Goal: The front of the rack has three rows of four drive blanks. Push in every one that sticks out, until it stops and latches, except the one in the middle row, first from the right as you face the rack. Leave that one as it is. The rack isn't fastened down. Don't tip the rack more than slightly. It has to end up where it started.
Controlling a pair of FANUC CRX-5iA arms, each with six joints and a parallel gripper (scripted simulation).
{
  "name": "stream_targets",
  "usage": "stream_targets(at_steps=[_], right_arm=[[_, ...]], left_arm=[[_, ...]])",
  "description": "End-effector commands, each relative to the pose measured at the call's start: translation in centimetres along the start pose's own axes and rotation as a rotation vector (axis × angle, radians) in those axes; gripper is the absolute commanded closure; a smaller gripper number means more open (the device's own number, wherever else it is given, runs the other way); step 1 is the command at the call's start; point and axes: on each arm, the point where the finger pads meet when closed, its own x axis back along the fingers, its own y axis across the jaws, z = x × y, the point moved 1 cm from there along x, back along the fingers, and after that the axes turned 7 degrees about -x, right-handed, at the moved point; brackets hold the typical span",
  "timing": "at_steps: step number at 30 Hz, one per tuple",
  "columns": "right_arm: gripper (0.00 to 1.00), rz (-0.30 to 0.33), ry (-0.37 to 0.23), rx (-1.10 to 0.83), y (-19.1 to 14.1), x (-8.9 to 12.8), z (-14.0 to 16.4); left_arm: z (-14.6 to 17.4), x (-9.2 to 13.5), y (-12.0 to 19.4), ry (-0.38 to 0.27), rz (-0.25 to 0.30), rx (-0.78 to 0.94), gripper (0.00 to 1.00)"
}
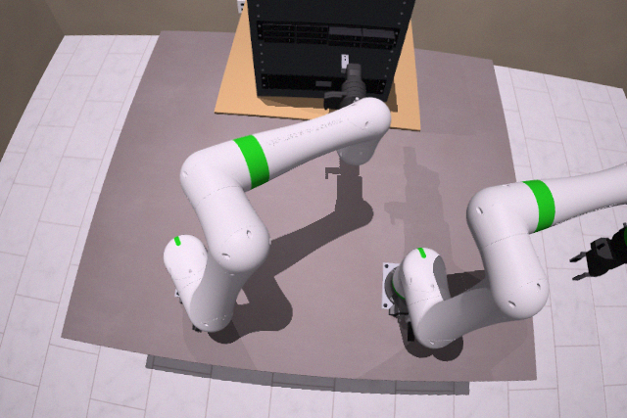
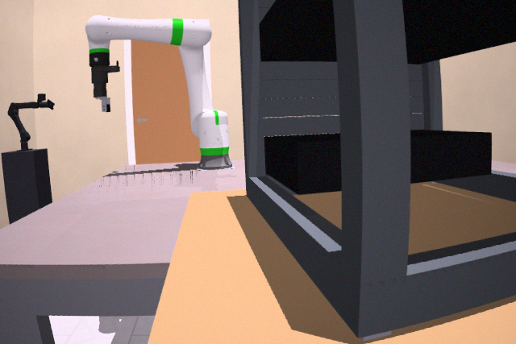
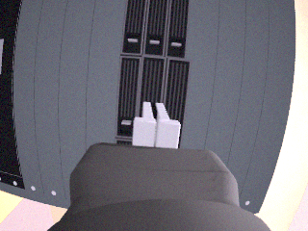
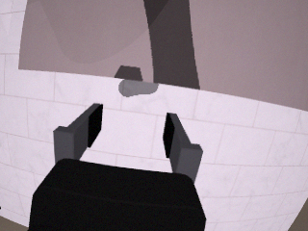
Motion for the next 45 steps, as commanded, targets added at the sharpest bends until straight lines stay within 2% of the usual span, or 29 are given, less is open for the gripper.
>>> stream_targets(at_steps=[1,7,10,45], right_arm=[[0.0,0.0,-0.002,0.0,0.0,0.1,0.0],[0.0,0.0,-0.002,0.0,0.0,0.1,0.0],[0.0,0.0,-0.002,0.0,0.0,0.1,0.0],[0.0,0.0,-0.002,0.0,0.0,0.1,0.0]], left_arm=[[0.0,-0.9,0.1,0.0,-0.002,0.001,1.0],[0.0,-4.2,0.2,0.0,-0.002,0.001,1.0],[0.0,-4.9,0.2,0.0,-0.002,0.001,1.0],[0.0,-5.0,0.2,0.0,-0.002,0.001,1.0]])
